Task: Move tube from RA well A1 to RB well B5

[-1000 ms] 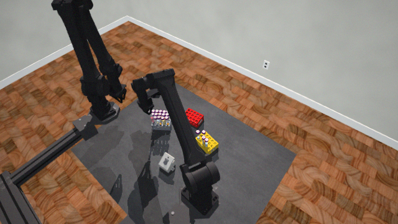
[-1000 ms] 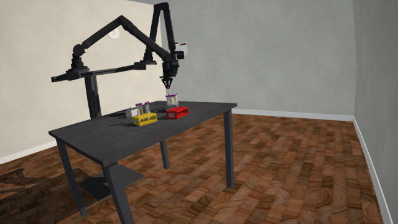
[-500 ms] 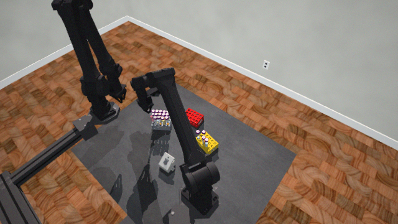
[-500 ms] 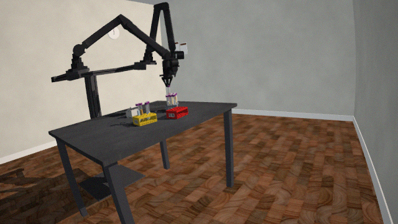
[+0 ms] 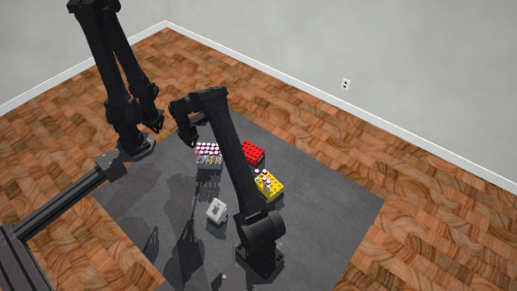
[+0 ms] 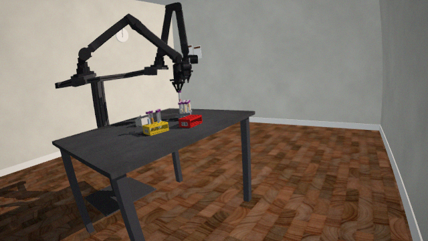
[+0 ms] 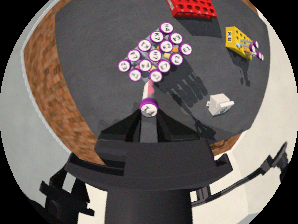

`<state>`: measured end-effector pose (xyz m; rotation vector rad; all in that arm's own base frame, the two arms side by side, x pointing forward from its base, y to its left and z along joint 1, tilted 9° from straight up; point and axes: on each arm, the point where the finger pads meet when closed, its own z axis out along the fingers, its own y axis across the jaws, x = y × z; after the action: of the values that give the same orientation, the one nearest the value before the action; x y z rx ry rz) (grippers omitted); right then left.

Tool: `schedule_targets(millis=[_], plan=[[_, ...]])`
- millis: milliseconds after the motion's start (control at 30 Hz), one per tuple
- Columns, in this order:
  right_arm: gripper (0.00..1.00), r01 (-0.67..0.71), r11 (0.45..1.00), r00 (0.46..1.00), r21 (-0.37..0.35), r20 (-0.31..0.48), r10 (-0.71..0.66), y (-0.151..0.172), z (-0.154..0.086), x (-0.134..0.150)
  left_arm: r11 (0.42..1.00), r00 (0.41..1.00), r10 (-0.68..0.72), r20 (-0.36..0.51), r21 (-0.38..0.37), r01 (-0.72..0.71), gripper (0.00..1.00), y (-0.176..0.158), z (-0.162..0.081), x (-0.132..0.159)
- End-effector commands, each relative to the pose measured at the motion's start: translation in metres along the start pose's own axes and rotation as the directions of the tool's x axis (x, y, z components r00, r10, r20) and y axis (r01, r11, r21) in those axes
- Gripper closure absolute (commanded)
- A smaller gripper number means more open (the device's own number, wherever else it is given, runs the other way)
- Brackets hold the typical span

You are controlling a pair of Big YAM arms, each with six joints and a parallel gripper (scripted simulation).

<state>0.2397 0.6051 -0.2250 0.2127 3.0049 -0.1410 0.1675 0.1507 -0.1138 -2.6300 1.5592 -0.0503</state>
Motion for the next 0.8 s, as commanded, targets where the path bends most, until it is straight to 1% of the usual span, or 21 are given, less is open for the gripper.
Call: schedule_targets(millis=[0,533,567,600,767], plan=[[1.00,-0.013,0.998,1.000,-0.065,0.012,0.014,0.019,-0.031,0.003,1.000,1.000,0.000,0.002,0.006,0.000,0.70,-0.003,-0.001,-0.001],[1.00,-0.013,0.998,1.000,-0.064,0.010,0.014,0.000,-0.030,0.020,1.000,1.000,0.000,0.002,0.006,0.000,0.70,-0.003,-0.001,-0.001],[1.00,-0.041,0.996,0.999,-0.079,0.011,0.042,0.003,-0.032,-0.001,1.000,1.000,0.000,0.002,0.006,0.000,0.70,-0.003,-0.001,-0.001],[1.00,-0.027,0.998,1.000,-0.061,0.009,0.028,-0.008,-0.026,-0.002,1.000,1.000,0.000,0.002,0.006,0.000,0.70,-0.003,-0.001,-0.001],[1.00,-0.017,0.998,1.000,-0.060,0.012,0.018,-0.018,-0.022,-0.015,1.000,1.000,0.000,0.002,0.006,0.000,0.70,-0.003,-0.001,-0.001]])
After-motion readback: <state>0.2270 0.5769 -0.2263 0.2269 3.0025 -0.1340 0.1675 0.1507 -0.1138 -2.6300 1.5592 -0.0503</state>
